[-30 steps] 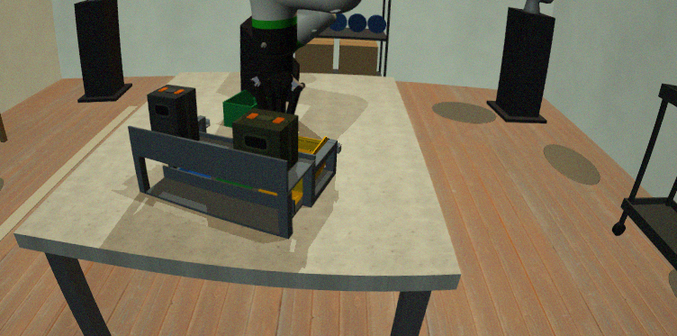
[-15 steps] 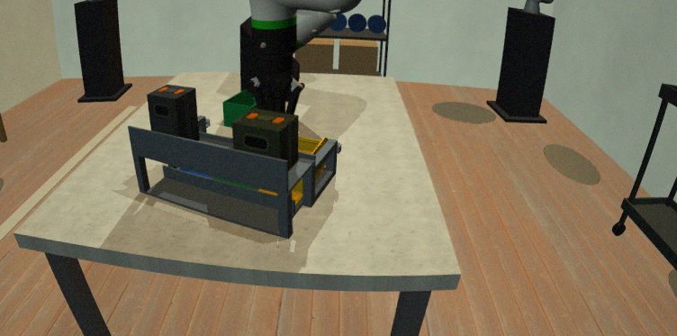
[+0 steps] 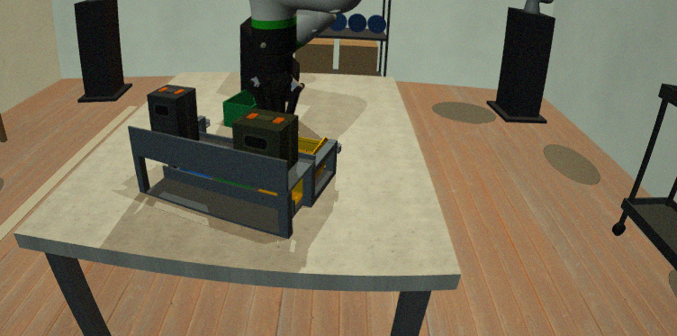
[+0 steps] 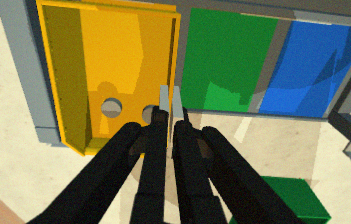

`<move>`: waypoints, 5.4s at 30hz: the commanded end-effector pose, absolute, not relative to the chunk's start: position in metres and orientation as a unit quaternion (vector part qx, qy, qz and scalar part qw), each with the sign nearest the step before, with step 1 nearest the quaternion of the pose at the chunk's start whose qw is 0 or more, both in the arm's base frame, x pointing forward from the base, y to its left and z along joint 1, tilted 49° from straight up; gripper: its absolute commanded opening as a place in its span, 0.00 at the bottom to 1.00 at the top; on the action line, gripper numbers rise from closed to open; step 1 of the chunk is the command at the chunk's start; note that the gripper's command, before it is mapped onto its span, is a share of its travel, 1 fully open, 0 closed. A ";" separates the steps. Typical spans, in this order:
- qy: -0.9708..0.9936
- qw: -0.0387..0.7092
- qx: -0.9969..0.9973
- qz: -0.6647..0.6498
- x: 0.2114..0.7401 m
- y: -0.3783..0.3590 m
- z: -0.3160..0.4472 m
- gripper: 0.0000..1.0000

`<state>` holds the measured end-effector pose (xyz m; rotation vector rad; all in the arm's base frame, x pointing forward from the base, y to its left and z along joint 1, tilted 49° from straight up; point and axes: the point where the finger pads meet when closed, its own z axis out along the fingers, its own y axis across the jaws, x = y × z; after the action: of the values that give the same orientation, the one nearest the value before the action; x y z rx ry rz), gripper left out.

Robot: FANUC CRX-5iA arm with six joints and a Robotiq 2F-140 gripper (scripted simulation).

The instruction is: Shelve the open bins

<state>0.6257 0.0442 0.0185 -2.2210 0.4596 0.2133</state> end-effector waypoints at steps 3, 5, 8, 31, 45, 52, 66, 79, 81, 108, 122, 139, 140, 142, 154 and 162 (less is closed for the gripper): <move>0.184 0.418 -0.886 0.085 0.626 0.044 0.019 0.00; 0.184 0.418 -0.886 0.084 0.626 0.044 0.019 0.00; 0.184 0.418 -0.886 0.084 0.626 0.044 0.019 0.00; 0.190 0.416 -0.887 0.071 0.625 0.046 0.018 0.00; 0.190 0.416 -0.887 0.071 0.625 0.046 0.018 0.00; 0.190 0.416 -0.887 0.071 0.625 0.046 0.017 0.06; 0.190 0.416 -0.887 0.071 0.625 0.046 0.017 0.06; 0.190 0.416 -0.887 0.071 0.625 0.046 0.017 0.06; 0.190 0.416 -0.887 0.071 0.625 0.046 0.017 0.06; 0.190 0.416 -0.887 0.071 0.625 0.043 0.020 0.06; 0.190 0.416 -0.887 0.071 0.624 0.033 0.029 0.06; 0.190 0.416 -0.887 0.071 0.622 0.015 0.045 0.06; 0.190 0.416 -0.887 0.071 0.622 0.013 0.046 0.06; 0.190 0.416 -0.887 0.071 0.622 0.012 0.047 0.06; 0.190 0.416 -0.887 0.071 0.620 -0.003 0.061 0.06; 0.190 0.416 -0.887 0.071 0.620 -0.011 0.067 0.06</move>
<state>0.6196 -0.0090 0.0657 -2.2269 0.4761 0.1799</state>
